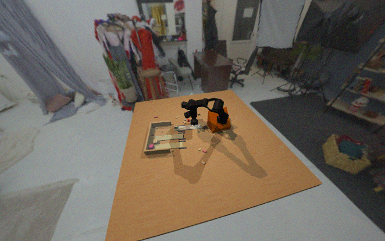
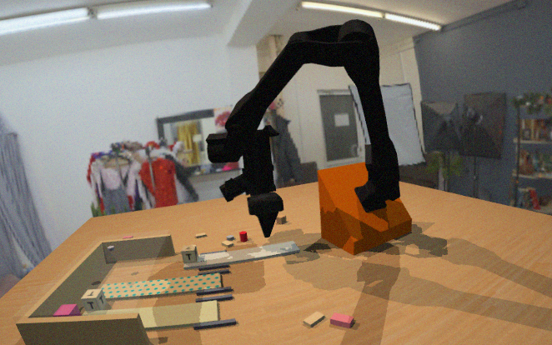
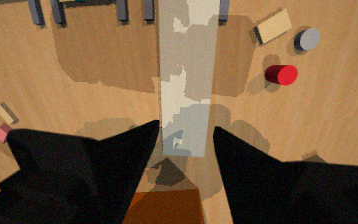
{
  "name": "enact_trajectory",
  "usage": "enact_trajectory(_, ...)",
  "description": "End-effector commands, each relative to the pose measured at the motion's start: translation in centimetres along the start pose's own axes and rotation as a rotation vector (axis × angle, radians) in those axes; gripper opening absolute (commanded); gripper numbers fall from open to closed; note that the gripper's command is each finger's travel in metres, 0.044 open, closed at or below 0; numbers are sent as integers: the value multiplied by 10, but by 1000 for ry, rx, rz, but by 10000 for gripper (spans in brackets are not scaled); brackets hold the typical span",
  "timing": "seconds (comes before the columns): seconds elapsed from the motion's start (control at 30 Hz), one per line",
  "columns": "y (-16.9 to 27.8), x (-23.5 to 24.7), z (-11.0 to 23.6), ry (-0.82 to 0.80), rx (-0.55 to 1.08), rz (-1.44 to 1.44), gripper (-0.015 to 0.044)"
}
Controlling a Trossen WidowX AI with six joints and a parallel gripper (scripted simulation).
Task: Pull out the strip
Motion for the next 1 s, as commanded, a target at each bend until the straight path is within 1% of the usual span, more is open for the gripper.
enact_trajectory(0.0, -15, 1, 2, -5, -2, -4, 315)
enact_trajectory(0.17, -34, 3, 4, -5, -3, -4, 440)
enact_trajectory(0.97, -130, 15, 17, -5, -6, 0, 440)
Point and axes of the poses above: the point midway between the two fingers, 35 mm back from their tips, its own z axis back along the fingers, its own x axis across the jaws, y = z × x, the point moved 5 cm from there along z, back along the fingers, and after that the axes turned 3 degrees about -z, right-handed, at the moved point
